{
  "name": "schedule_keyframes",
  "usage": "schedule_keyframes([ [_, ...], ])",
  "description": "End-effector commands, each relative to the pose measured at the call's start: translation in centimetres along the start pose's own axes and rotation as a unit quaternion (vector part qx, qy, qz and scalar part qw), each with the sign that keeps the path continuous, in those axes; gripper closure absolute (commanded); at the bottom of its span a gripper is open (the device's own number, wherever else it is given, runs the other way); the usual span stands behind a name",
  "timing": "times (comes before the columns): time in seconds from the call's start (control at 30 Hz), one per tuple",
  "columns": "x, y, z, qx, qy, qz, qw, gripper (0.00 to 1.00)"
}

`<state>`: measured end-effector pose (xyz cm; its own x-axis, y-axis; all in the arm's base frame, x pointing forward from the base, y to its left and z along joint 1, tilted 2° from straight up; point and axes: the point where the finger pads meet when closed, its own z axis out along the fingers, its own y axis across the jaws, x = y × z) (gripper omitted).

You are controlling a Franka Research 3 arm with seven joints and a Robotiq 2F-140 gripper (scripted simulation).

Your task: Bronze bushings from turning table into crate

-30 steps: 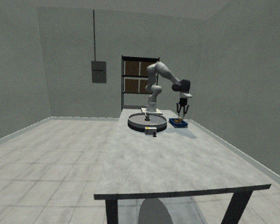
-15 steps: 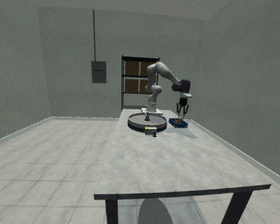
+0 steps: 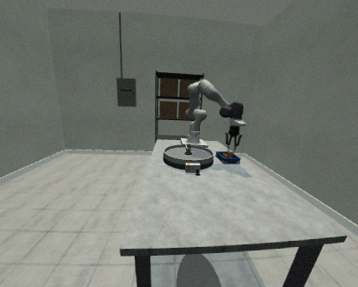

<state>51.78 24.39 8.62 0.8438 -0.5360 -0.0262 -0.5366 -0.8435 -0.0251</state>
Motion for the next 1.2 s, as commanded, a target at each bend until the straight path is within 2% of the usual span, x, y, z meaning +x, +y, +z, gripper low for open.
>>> schedule_keyframes([
  [0.0,0.1,-0.1,0.4,0.002,0.002,0.001,1.000,1.00],
  [0.7,0.0,-0.1,3.4,0.002,0.002,0.001,1.000,1.00],
  [1.17,0.0,-0.1,3.9,0.002,0.002,0.001,1.000,1.00],
])
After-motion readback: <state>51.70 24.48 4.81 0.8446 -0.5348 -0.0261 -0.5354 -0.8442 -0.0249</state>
